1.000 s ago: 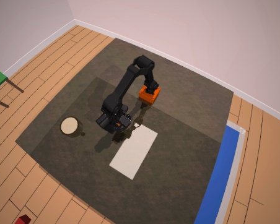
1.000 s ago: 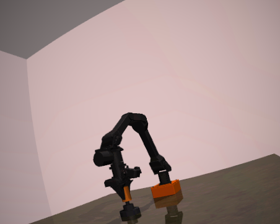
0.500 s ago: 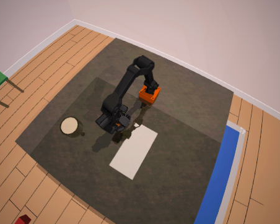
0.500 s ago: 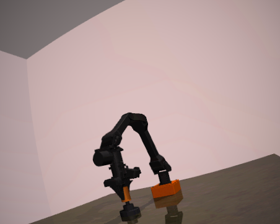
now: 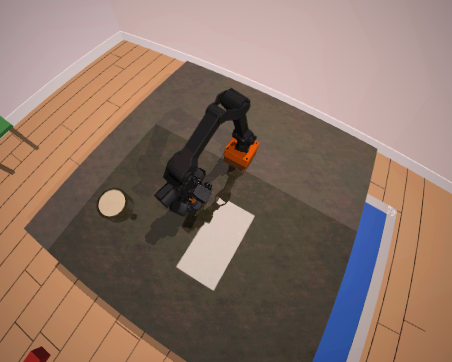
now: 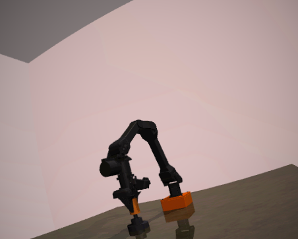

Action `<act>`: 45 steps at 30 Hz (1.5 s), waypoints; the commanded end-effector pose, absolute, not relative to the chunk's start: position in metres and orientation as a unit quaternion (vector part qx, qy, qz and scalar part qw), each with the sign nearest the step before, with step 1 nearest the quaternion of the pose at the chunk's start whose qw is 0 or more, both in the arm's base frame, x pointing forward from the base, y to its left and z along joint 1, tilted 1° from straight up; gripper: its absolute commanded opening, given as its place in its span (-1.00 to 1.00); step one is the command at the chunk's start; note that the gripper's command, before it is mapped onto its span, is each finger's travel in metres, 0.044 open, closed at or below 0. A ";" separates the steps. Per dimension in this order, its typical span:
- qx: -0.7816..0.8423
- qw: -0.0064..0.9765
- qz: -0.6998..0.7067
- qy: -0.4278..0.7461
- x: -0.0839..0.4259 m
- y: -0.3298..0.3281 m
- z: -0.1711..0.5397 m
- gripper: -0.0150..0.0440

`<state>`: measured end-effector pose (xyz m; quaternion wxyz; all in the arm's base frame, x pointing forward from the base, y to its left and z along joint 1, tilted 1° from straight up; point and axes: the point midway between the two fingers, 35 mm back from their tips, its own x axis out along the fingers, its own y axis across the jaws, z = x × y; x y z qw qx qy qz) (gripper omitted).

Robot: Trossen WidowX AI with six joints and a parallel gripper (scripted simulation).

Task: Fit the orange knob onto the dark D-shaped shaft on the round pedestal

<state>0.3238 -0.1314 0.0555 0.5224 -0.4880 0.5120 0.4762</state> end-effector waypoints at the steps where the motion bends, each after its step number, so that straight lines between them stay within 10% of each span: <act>1: -0.518 0.495 0.502 0.485 0.324 -0.131 0.058 -0.49; 45: -0.569 0.435 0.552 0.427 0.327 -0.133 0.056 -0.49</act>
